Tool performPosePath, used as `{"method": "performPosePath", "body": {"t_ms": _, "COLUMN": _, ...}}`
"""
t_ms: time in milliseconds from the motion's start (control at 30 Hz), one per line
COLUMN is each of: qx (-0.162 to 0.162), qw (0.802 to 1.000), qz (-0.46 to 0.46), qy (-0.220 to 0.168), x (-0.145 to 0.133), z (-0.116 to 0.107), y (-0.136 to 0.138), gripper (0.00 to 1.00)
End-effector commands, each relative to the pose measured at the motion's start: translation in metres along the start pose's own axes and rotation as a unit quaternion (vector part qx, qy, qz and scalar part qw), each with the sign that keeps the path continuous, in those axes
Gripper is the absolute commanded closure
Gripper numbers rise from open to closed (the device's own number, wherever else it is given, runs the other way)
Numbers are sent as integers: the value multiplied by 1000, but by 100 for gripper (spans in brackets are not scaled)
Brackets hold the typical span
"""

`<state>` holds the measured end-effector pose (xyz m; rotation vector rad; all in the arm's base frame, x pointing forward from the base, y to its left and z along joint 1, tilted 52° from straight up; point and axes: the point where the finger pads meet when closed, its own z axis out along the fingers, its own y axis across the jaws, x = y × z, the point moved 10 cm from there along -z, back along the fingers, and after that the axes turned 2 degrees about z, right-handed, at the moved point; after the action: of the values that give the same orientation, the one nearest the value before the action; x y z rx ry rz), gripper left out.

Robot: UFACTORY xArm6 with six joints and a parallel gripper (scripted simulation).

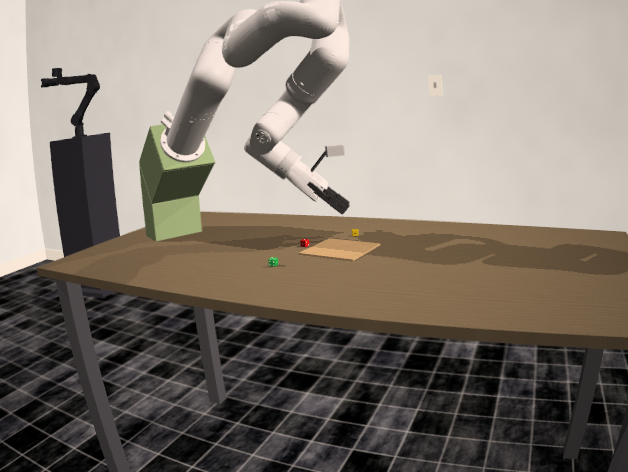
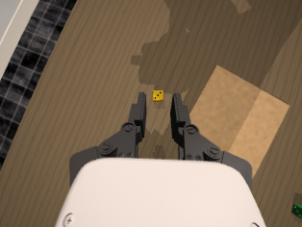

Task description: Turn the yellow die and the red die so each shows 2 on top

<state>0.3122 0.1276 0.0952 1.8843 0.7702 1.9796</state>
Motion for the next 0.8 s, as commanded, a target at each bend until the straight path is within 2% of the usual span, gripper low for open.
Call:
{"method": "performPosePath", "body": {"t_ms": 0, "qx": 0, "qw": 1000, "qz": 0, "qy": -1, "x": 14, "z": -11, "y": -1, "gripper": 69}}
{"method": "performPosePath", "body": {"t_ms": 133, "qx": 0, "qw": 1000, "qz": 0, "qy": -1, "x": 23, "z": -19, "y": -1, "gripper": 69}}
{"method": "performPosePath", "body": {"t_ms": 467, "qx": -1, "qw": 1000, "qz": -1, "qy": -3, "x": 27, "z": -21, "y": -1, "gripper": 69}}
{"method": "performPosePath", "body": {"t_ms": 567, "qx": -3, "qw": 1000, "qz": -2, "qy": -19, "x": 31, "z": -19, "y": -1, "gripper": 69}}
{"method": "performPosePath", "body": {"t_ms": 700, "qx": -2, "qw": 998, "qz": 0, "qy": -67, "x": 46, "z": -17, "y": -2, "gripper": 69}}
{"method": "performPosePath", "body": {"t_ms": 767, "qx": -2, "qw": 998, "qz": 0, "qy": -67, "x": 46, "z": -17, "y": -2, "gripper": 69}}
